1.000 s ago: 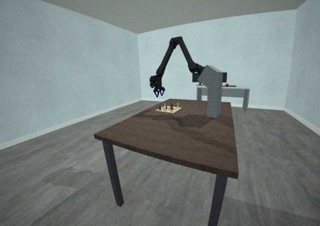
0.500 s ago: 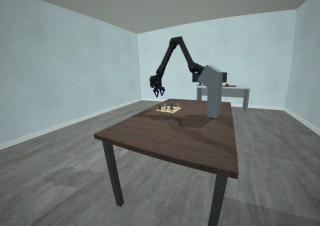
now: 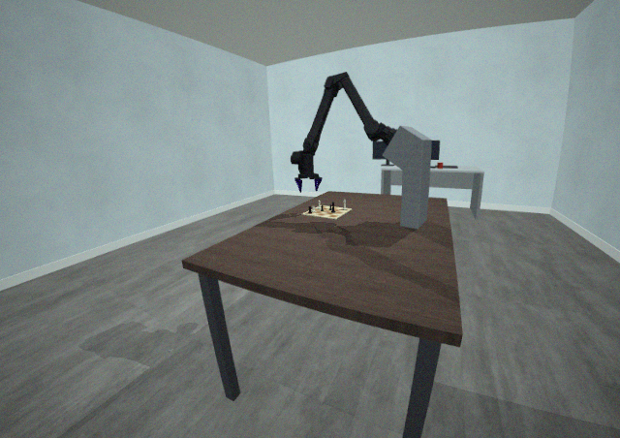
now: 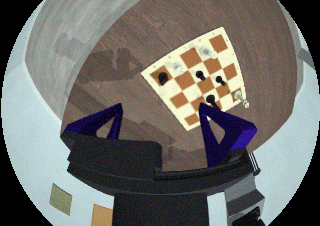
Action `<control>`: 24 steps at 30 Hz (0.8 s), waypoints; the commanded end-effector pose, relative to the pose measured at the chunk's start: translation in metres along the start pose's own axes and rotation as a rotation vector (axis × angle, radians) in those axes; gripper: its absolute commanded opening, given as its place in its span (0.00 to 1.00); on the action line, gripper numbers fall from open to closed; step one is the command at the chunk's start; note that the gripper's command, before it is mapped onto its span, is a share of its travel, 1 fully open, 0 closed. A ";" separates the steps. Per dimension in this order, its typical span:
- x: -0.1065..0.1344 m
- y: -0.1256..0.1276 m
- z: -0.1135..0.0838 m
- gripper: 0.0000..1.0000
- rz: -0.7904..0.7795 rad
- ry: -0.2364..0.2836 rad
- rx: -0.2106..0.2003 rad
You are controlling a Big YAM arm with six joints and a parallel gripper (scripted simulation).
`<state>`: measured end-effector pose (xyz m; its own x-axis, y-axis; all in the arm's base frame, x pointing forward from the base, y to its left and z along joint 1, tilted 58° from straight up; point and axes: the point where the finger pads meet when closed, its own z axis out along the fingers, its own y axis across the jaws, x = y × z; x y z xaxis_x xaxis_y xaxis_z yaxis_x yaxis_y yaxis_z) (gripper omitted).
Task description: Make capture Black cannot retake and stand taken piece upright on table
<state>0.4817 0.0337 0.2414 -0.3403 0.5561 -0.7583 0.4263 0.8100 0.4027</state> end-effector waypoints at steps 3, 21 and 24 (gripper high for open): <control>0.000 0.001 0.019 1.00 0.373 -0.003 0.014; 0.001 0.000 0.027 0.35 0.957 -0.006 0.035; 0.001 0.000 0.027 0.35 0.957 -0.005 0.035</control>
<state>0.4985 0.0303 0.2296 0.1328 0.9788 -0.1560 0.5407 0.0604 0.8391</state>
